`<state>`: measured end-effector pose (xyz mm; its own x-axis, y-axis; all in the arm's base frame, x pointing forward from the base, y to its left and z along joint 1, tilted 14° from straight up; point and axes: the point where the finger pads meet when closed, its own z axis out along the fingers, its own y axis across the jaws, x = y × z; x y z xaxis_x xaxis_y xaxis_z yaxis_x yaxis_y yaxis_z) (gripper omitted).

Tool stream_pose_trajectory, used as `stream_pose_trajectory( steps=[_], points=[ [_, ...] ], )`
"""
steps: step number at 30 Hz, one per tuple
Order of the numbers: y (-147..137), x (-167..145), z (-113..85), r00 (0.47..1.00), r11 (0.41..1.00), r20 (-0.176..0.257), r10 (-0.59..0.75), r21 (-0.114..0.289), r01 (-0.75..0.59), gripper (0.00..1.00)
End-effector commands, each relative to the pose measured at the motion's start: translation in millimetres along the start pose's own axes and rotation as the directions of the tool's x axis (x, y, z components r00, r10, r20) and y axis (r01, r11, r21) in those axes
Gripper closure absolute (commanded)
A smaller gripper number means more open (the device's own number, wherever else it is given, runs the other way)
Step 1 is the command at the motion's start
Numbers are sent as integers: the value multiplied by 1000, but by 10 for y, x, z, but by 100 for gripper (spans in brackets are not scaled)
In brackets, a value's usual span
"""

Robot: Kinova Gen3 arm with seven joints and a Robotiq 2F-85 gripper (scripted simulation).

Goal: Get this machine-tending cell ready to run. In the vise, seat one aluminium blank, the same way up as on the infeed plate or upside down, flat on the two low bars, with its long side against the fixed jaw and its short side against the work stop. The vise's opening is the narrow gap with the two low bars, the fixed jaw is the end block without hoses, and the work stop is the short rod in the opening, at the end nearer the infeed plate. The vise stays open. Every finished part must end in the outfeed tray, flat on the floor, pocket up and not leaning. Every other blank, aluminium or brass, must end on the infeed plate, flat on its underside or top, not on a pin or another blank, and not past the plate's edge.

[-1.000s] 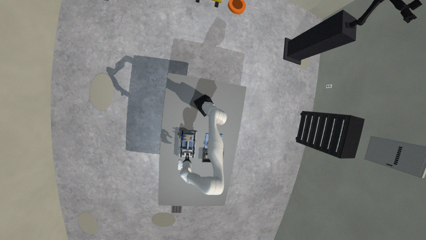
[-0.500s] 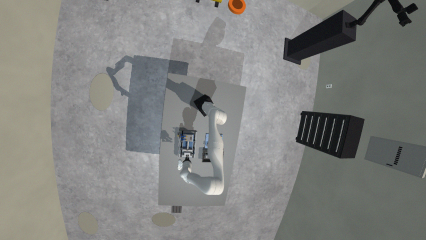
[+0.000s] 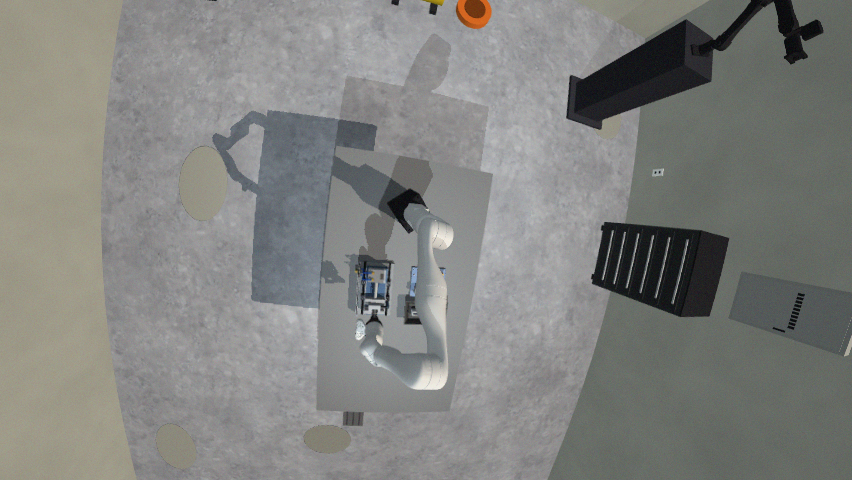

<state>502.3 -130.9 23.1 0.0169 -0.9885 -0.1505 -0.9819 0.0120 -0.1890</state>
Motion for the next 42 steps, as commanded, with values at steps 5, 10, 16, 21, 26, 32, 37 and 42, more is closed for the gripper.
stream_pose_trajectory(
  steps=[5,10,16,21,26,32,37,42],
  points=[
    [17,3,-9,1000,1000,-1,0,2,0,100],
    [184,-2,-13,1000,1000,-1,0,0,0,100],
    [313,-8,-19,1000,1000,-2,-1,-2,1,100],
    [313,-8,-19,1000,1000,-2,-1,-2,1,100],
    [313,-8,-19,1000,1000,-2,-1,-2,1,100],
    [313,-8,-19,1000,1000,-2,-1,-2,1,100],
    [313,-8,-19,1000,1000,-2,-1,-2,1,100],
    [313,-8,-19,1000,1000,-2,-1,-2,1,100]
  ],
)
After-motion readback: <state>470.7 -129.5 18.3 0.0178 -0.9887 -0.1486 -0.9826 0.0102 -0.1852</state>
